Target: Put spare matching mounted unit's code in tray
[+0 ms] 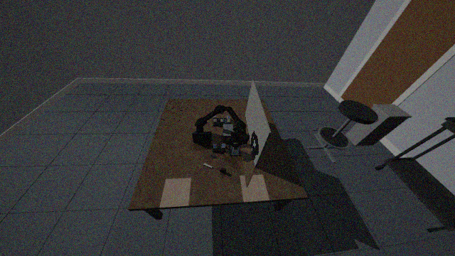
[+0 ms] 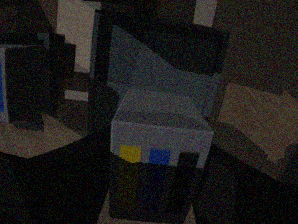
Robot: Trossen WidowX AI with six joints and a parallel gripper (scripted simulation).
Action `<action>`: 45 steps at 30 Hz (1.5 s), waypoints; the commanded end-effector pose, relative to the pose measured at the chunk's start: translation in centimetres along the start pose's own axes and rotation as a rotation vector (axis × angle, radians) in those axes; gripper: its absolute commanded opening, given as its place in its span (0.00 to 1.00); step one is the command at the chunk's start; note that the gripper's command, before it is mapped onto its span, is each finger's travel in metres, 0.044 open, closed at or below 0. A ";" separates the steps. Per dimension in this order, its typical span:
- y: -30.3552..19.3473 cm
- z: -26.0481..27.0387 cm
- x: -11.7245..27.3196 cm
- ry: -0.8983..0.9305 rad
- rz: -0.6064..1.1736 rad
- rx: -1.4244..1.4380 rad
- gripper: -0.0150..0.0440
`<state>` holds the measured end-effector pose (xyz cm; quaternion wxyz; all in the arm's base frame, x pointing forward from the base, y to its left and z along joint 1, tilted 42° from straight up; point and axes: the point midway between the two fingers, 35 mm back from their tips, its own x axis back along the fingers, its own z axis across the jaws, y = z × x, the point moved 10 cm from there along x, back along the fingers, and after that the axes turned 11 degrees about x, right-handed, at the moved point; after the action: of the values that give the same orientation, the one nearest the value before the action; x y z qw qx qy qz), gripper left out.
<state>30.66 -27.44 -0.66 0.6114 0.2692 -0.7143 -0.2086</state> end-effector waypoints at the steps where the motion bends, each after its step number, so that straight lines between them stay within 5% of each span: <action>1: 0.0 0.0 -0.3 -0.006 -0.002 -0.002 0.25; 42: 0.4 0.2 -3.2 -0.006 -0.005 -0.002 0.25; 45: 0.3 0.2 -3.0 -0.001 -0.002 0.000 0.39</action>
<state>30.71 -25.26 -2.80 0.6111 0.2702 -0.7140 -0.2093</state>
